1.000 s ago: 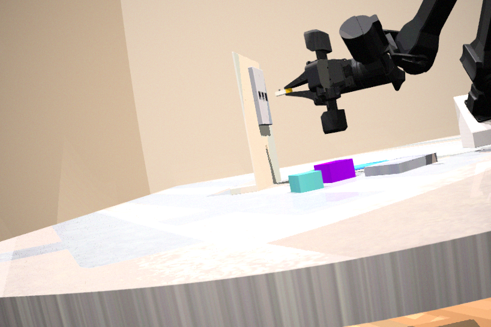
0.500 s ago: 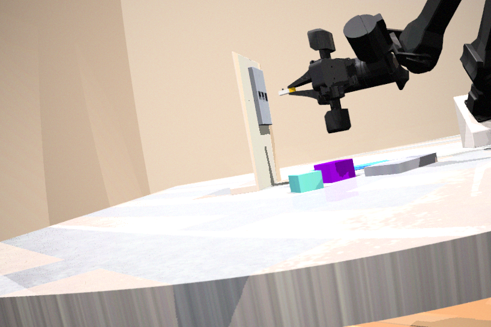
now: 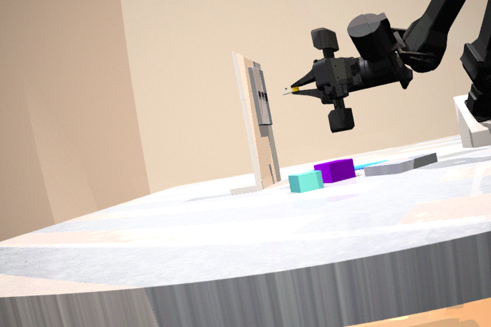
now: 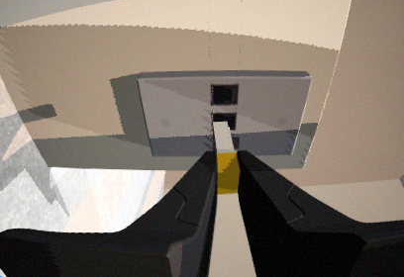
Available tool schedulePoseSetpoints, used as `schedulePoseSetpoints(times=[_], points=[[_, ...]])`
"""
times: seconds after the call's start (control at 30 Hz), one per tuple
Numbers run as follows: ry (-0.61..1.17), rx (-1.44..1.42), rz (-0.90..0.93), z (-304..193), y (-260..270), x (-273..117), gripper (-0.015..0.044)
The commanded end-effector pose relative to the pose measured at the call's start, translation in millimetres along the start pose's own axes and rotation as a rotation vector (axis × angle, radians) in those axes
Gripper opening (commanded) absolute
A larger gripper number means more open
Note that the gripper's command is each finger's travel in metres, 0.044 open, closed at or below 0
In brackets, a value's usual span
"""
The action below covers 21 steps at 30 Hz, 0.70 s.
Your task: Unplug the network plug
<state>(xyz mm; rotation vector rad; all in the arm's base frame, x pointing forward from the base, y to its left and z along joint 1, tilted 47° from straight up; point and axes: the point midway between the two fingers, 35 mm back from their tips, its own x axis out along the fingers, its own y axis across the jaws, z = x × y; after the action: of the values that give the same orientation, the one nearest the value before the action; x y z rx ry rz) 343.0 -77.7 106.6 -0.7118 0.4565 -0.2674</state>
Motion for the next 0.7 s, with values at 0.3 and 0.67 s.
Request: schedulePoseSetpoints(times=[0.3,0.67], points=[[0.000,0.000,0.000,-1,0,-4,0.0000],[0.003,0.001,0.000,-6,-29,-11,0.0000]])
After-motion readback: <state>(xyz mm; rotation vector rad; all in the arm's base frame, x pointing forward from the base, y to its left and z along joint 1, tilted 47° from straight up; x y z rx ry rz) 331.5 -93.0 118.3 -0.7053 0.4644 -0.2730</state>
